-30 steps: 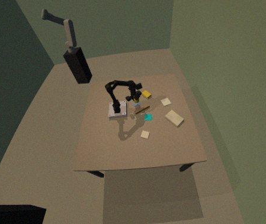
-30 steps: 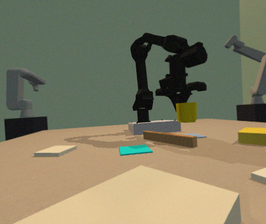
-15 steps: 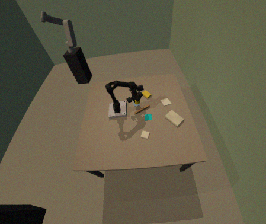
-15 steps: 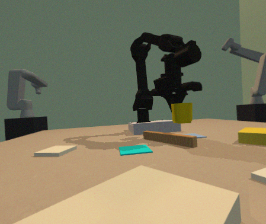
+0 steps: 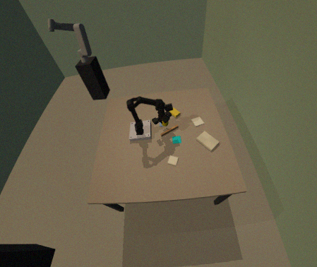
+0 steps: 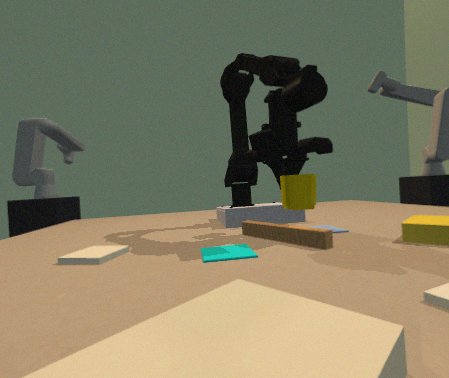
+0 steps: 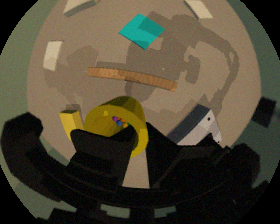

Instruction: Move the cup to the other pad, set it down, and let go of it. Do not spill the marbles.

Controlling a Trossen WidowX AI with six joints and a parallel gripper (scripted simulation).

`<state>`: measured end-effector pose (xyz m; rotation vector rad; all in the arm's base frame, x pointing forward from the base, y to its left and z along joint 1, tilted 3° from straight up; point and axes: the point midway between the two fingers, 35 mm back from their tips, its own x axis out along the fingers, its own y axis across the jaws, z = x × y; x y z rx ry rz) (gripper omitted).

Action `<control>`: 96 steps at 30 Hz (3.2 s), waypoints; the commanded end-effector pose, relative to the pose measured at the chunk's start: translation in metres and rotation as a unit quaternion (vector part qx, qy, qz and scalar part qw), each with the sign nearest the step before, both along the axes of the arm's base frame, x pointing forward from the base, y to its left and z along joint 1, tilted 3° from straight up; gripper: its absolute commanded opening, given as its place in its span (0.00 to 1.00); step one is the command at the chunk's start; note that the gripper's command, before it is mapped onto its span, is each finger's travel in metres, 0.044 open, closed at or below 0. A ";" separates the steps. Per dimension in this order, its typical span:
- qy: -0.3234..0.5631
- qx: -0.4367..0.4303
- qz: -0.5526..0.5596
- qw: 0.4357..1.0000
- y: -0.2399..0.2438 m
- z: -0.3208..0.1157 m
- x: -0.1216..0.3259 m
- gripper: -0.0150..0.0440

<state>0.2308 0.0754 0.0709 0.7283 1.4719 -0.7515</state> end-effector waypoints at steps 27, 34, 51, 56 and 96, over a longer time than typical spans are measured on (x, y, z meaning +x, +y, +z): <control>-0.007 -0.003 0.001 1.000 -0.050 0.001 0.034 0.25; -0.007 -0.004 0.001 1.000 -0.064 0.001 0.043 0.25; -0.008 -0.006 0.001 1.000 -0.099 0.002 0.068 0.25; -0.009 -0.006 0.001 1.000 -0.108 0.003 0.075 0.25; -0.010 -0.009 0.001 1.000 -0.156 -0.004 0.110 0.25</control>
